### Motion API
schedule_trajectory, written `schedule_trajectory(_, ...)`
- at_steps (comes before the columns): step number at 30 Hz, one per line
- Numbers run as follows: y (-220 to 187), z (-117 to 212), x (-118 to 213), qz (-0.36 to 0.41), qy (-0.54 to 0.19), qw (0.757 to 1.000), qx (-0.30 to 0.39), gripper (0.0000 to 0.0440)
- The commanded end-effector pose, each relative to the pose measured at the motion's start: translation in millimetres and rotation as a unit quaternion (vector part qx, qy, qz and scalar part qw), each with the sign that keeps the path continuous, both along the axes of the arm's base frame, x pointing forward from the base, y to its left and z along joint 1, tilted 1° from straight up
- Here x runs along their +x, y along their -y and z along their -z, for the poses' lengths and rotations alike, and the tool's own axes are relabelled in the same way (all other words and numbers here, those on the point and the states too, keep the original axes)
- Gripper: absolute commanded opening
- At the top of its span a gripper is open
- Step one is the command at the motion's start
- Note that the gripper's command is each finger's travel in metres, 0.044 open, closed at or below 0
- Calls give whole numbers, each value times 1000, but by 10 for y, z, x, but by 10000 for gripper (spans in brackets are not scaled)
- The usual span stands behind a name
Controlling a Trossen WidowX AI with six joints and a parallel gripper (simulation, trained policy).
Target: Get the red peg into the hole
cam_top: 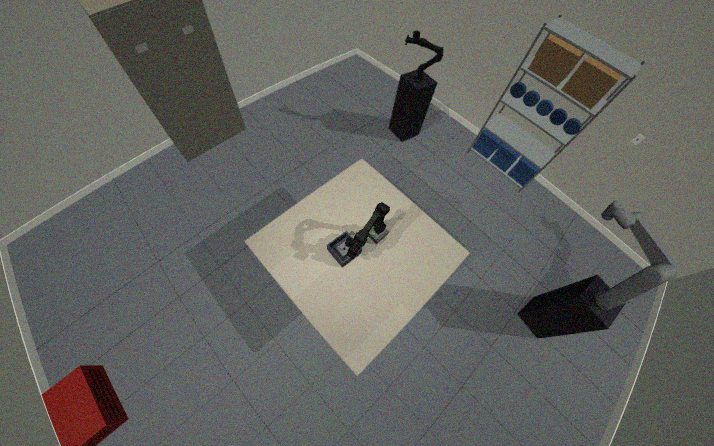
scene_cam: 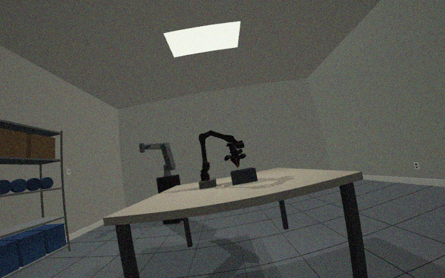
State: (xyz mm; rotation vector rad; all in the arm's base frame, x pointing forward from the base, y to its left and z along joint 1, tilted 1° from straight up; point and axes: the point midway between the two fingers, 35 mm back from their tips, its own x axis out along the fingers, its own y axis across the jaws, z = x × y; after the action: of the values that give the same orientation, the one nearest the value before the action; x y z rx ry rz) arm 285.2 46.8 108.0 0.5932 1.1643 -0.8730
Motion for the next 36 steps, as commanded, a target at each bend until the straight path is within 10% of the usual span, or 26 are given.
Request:
schedule_trajectory(1, 123, 26, 109, 2, 2, 1000, -2, 0)
schedule_trajectory(21, 562, 487, 404, -54, -33, 997, 35, 5)
schedule_trajectory(36, 631, 564, 637, -84, -49, 993, 71, 288)
